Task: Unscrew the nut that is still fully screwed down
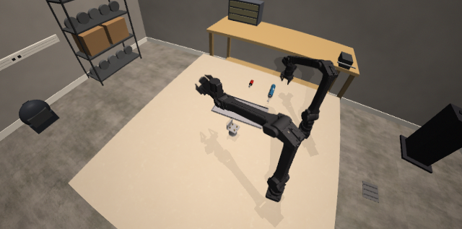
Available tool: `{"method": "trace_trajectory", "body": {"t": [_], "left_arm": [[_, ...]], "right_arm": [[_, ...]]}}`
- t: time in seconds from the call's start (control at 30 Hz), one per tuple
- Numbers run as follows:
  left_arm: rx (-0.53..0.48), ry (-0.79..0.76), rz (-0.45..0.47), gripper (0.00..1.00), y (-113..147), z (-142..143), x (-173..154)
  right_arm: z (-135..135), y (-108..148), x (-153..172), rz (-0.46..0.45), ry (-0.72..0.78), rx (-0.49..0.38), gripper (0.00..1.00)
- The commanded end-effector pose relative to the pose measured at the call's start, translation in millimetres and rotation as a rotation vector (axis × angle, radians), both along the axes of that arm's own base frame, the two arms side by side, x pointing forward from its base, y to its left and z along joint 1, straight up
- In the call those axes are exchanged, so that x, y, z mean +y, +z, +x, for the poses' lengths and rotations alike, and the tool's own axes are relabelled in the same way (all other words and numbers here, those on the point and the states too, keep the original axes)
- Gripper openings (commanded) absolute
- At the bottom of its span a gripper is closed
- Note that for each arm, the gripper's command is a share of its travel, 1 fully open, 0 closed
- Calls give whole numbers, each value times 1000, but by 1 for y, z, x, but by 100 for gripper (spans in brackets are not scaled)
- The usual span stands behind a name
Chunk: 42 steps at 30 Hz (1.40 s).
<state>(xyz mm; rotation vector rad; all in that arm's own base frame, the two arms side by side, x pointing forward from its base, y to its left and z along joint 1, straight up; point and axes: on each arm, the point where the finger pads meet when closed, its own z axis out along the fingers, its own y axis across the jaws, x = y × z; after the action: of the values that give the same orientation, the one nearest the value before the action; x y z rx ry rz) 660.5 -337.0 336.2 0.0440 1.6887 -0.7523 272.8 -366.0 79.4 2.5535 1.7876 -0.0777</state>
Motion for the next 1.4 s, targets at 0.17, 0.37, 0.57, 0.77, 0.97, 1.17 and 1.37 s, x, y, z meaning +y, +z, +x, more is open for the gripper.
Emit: {"method": "trace_trajectory", "body": {"t": [0.17, 0.37, 0.57, 0.77, 0.97, 1.17, 1.37], "left_arm": [[-35, 2, -28, 86, 27, 3, -1], [-35, 2, -28, 86, 27, 3, -1], [-35, 2, -28, 86, 27, 3, -1], [-35, 2, -28, 86, 27, 3, -1], [-35, 2, -28, 86, 27, 3, -1], [-35, 2, -28, 86, 27, 3, -1], [-35, 2, -28, 86, 27, 3, -1]], "right_arm": [[-27, 30, -19, -49, -203, -14, 65], [-75, 40, -30, -63, -410, 6, 65], [-72, 30, -31, -44, -423, 23, 65], [-124, 64, -46, -112, -650, 3, 65], [-172, 70, -43, -124, -856, 27, 65], [-176, 66, -36, -116, -876, 40, 65], [-223, 89, -41, -167, -1095, 33, 65]]}}
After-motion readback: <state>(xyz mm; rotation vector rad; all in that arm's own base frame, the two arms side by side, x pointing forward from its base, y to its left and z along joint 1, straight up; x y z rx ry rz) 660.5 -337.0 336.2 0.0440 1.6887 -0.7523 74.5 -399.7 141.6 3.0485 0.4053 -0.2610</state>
